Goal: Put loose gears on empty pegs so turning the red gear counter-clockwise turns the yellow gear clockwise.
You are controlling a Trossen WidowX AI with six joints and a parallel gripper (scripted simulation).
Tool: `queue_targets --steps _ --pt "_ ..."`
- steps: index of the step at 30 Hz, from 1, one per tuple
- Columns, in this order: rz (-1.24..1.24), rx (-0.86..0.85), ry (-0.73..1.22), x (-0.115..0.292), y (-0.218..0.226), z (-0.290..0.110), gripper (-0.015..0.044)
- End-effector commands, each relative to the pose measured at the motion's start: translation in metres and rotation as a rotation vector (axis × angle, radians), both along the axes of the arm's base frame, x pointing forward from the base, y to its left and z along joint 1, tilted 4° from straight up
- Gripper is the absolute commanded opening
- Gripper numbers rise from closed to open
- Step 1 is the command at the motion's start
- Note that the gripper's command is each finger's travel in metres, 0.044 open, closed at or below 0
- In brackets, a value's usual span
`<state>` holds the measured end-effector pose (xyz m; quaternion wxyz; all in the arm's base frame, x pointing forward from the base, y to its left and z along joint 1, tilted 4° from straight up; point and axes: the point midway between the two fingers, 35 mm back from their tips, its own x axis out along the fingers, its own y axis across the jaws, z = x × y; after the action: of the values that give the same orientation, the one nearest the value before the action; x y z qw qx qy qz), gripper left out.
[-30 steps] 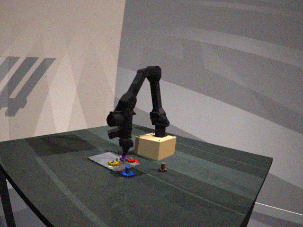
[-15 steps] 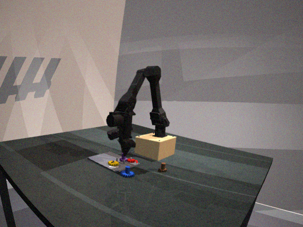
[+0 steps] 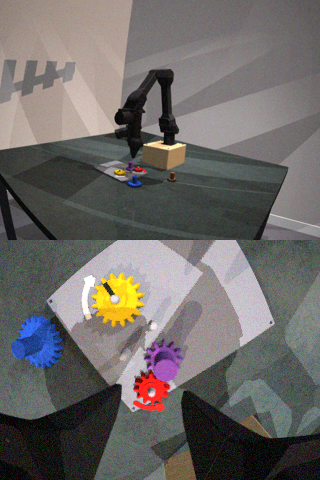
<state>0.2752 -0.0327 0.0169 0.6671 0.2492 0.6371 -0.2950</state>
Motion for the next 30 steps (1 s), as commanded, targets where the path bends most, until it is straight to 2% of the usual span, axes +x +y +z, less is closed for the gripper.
queue_targets --steps 1,7,8,14,30 --pt "0.176 0.001 0.033 -0.003 0.033 -0.007 0.0271" --pt "0.576 0.005 0.057 -0.015 0.113 -0.011 0.0429" --pt "0.642 0.005 0.061 -0.019 0.126 -0.012 0.044" --pt "0.993 0.006 0.081 -0.051 0.19 -0.015 0.044" --pt "1.004 0.006 0.081 -0.052 0.19 -0.044 0.044"
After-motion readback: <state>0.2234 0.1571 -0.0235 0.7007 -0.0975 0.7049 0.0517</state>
